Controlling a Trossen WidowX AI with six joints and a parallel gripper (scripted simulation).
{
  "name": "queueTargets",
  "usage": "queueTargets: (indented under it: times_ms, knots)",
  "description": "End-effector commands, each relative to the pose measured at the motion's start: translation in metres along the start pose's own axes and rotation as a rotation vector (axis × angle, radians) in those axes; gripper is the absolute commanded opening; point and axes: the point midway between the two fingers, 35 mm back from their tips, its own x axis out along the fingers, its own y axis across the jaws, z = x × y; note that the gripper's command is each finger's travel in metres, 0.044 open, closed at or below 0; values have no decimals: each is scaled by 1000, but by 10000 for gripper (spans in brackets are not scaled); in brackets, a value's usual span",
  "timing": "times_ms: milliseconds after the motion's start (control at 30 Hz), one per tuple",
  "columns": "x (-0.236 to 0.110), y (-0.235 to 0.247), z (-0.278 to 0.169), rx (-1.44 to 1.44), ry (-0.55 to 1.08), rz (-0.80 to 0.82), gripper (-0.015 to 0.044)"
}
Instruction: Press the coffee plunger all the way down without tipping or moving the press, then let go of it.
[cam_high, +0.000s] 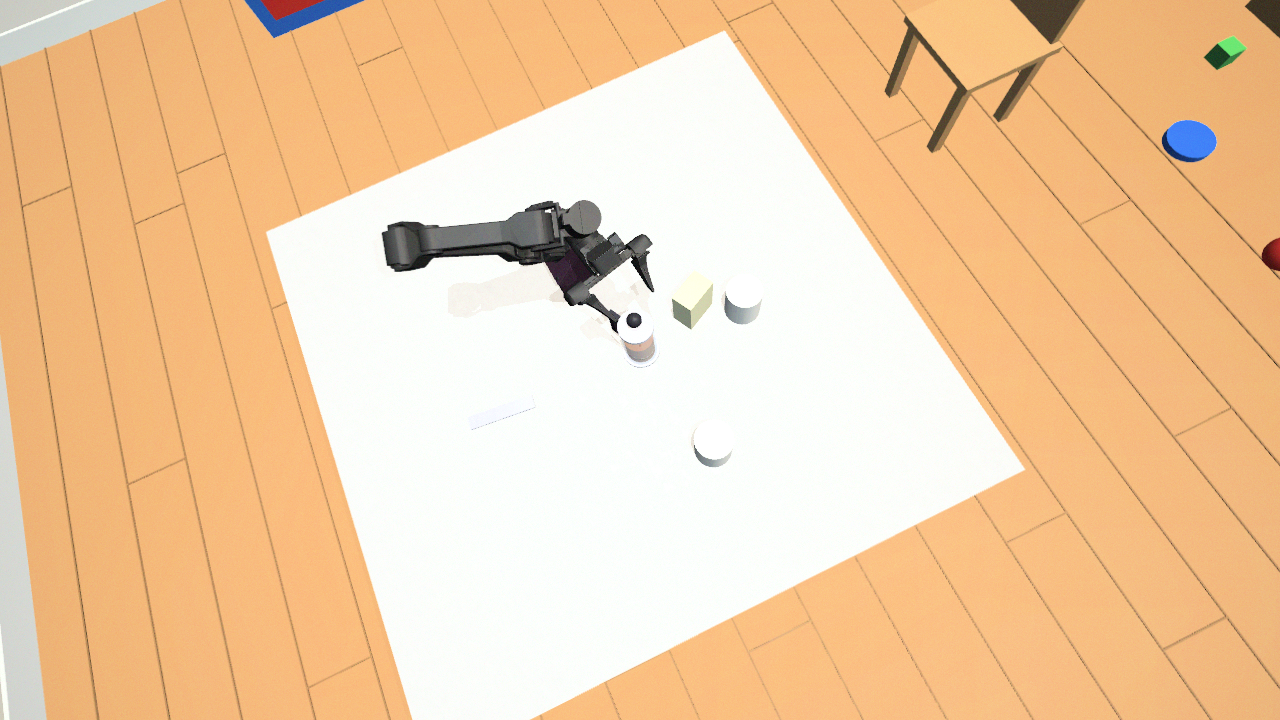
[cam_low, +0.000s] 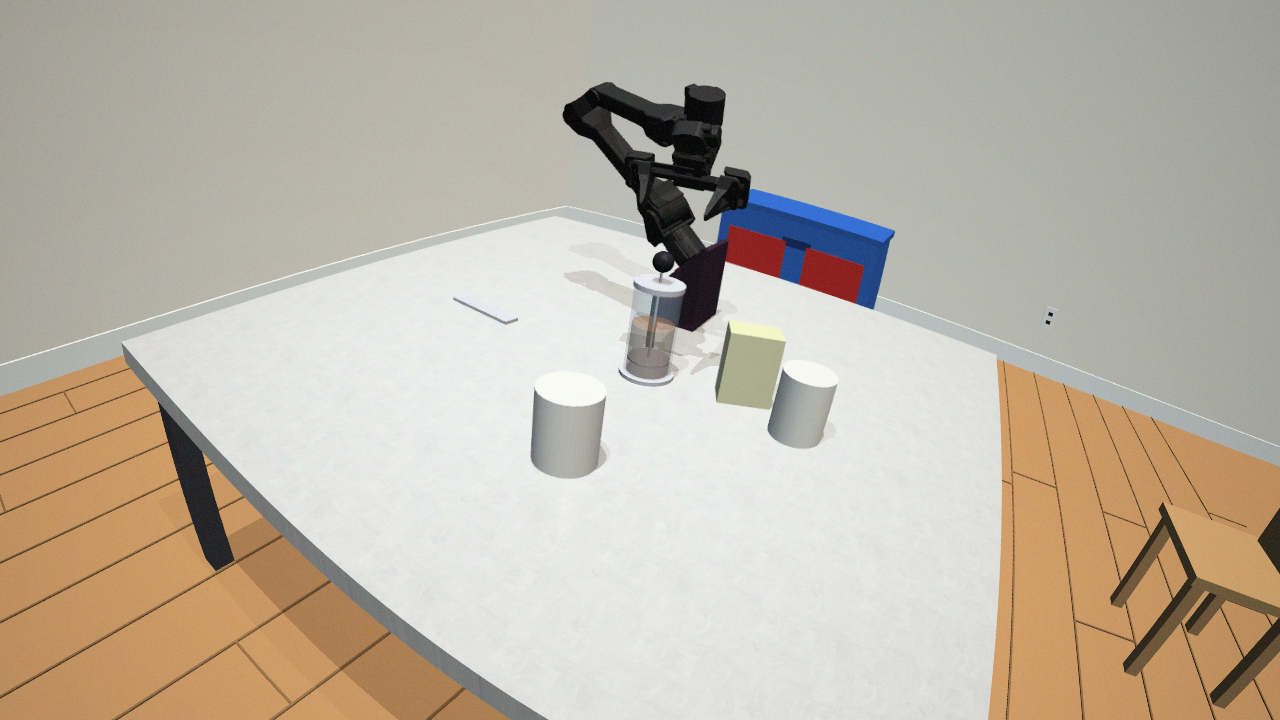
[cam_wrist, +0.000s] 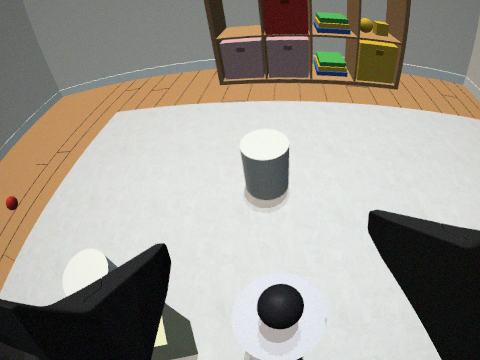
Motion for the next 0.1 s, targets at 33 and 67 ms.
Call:
queueTargets:
  times_ms: [33,67]
  knots:
    - [-5,-4,3,4,3,-9,440]
    - [-5,-4,3,4,3,-9,440]
